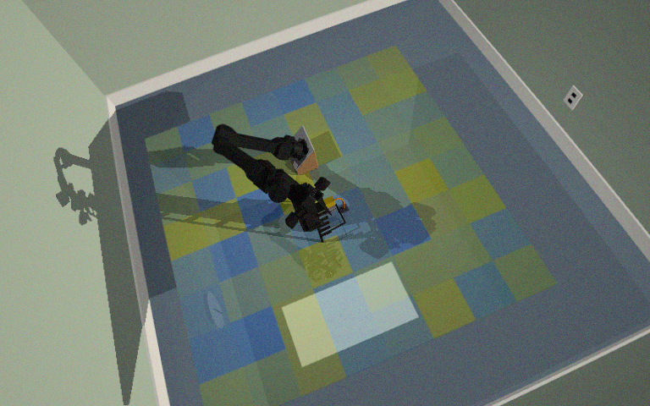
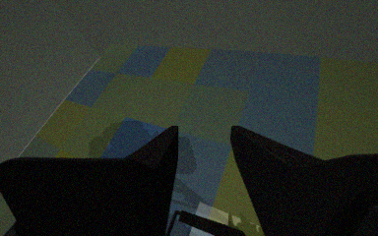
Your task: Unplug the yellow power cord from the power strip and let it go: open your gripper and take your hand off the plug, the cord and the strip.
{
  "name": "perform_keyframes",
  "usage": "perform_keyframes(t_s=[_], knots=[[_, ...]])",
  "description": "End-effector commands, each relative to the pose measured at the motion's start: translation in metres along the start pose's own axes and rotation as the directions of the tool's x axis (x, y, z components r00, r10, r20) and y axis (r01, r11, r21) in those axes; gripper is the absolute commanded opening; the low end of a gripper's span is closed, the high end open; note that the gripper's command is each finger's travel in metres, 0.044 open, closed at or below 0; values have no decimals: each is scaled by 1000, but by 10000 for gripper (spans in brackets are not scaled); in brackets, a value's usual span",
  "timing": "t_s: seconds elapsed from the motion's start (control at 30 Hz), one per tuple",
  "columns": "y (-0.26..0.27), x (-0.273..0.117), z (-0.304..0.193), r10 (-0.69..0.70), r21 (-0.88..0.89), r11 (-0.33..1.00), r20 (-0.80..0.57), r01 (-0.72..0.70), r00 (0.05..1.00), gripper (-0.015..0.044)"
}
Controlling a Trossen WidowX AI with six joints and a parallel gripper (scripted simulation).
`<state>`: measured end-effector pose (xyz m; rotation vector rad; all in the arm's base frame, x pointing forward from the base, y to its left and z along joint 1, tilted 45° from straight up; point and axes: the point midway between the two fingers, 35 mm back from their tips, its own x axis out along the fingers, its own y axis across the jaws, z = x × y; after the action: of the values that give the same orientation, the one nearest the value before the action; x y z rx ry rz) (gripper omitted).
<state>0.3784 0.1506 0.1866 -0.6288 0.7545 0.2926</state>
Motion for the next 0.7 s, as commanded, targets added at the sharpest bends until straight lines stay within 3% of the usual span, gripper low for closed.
perform_keyframes(t_s=[0.0,0.2,0.27,0.37,0.57,0.67], knots=[[39,8,-6,40,-125,991,-82,-51,996,160],[86,22,-36,48,-347,927,-266,-142,963,160],[94,25,-31,71,-370,914,-252,-164,965,160],[102,39,-61,39,-481,844,-382,-235,923,160],[107,53,-128,-88,-631,631,-636,-451,767,160],[104,51,-171,-209,-637,439,-759,-634,617,160]])
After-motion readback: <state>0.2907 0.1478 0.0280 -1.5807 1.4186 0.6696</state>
